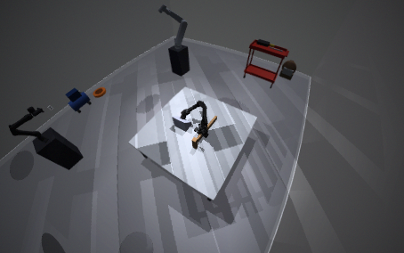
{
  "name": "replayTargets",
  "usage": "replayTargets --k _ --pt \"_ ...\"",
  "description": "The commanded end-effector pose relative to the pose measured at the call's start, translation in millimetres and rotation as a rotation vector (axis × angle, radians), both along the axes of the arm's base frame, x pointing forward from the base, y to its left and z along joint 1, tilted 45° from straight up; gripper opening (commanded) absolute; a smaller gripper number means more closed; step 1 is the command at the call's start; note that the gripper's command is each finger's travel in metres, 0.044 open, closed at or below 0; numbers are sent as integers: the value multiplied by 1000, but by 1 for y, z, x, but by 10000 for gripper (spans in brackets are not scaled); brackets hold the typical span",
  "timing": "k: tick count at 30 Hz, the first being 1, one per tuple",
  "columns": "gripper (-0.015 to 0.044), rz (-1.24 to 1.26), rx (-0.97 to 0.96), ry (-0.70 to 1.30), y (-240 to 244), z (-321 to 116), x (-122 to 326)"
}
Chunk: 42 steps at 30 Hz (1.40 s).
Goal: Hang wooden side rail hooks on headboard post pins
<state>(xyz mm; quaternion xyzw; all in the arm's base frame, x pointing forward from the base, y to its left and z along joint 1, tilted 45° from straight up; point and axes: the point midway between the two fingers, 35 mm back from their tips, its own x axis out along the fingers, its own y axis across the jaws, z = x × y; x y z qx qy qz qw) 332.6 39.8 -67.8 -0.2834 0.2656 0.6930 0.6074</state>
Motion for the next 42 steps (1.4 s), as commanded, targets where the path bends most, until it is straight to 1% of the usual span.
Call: replayTargets --k 1,12,42 --pt "0 -4 4 2 1 0 0" --pt "0 45 10 -45 0 1 1" --pt "0 46 11 -47 2 1 14"
